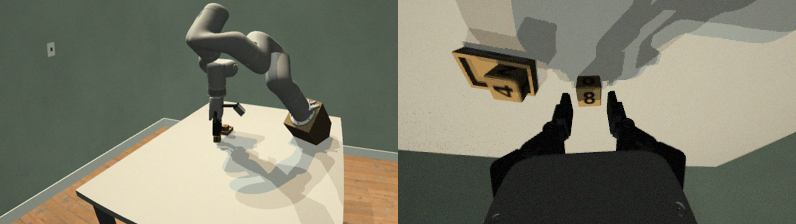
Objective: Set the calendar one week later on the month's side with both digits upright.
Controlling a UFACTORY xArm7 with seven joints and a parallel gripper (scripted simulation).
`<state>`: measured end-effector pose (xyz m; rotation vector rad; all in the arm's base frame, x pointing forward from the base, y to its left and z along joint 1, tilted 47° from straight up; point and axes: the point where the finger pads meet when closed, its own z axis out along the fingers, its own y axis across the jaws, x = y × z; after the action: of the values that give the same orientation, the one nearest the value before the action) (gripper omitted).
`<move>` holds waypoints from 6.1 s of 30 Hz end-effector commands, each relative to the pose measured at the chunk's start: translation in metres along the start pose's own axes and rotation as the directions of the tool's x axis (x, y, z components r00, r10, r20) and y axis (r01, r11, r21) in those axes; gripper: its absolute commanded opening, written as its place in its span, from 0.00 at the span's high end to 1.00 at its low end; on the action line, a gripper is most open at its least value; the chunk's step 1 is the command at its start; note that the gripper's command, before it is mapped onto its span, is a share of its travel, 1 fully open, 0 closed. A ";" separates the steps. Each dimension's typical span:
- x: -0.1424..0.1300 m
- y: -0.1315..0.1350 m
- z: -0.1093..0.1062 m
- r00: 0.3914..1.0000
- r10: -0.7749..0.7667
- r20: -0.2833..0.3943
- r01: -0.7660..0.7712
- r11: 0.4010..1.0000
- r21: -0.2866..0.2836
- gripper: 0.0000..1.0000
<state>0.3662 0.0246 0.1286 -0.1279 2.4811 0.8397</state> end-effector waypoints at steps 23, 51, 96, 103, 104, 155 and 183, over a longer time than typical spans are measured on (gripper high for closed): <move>-0.001 -0.001 -0.050 1.000 0.000 0.003 0.000 1.000 0.002 0.53; 0.006 -0.001 -0.049 0.953 0.000 0.303 0.000 1.000 0.002 0.53; 0.012 -0.001 -0.045 0.818 -0.001 0.576 0.000 1.000 0.002 0.53; 0.012 -0.001 -0.041 0.818 -0.001 0.576 0.000 1.000 0.002 0.53; 0.012 -0.001 -0.040 0.818 -0.001 0.576 0.000 1.000 0.002 0.53; 0.011 -0.001 0.023 0.818 -0.001 0.576 0.000 1.000 0.002 0.53; 0.011 -0.001 0.024 0.818 -0.001 0.576 0.000 1.000 0.002 0.53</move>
<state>0.3669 0.0395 0.1062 0.1154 1.9045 0.7410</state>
